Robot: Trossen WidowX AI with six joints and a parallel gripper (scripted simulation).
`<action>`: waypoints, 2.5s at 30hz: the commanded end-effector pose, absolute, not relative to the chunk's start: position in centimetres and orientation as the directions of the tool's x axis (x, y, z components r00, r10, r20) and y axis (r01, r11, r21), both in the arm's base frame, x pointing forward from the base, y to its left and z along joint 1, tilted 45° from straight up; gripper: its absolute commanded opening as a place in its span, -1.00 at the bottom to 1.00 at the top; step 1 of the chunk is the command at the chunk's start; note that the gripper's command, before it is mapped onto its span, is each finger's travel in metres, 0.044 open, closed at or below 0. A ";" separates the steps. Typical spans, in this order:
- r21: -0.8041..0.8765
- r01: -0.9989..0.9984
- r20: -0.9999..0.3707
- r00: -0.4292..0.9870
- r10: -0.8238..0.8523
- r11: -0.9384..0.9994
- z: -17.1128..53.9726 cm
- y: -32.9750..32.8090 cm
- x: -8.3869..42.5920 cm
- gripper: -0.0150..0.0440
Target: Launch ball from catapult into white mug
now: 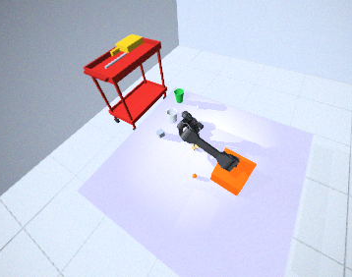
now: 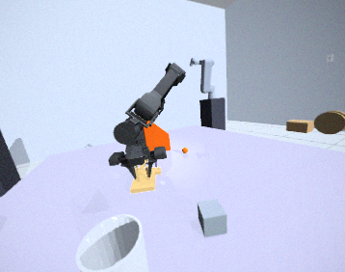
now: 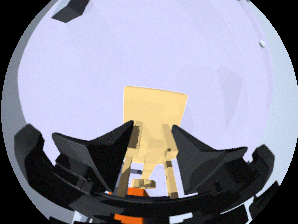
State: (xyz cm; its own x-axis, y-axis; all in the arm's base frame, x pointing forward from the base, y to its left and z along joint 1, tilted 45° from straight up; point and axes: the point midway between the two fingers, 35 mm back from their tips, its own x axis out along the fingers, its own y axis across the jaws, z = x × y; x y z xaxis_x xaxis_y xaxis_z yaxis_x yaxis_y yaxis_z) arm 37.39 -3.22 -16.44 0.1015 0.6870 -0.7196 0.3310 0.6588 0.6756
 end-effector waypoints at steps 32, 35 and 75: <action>0.675 0.337 -0.719 0.100 0.688 0.656 -15.0 -4.8 37.3 -0.49; 0.675 0.338 -0.719 0.100 0.688 0.656 -15.3 -4.4 37.4 -0.49; 0.670 0.333 -0.723 0.094 0.684 0.663 -9.2 -10.3 36.5 1.00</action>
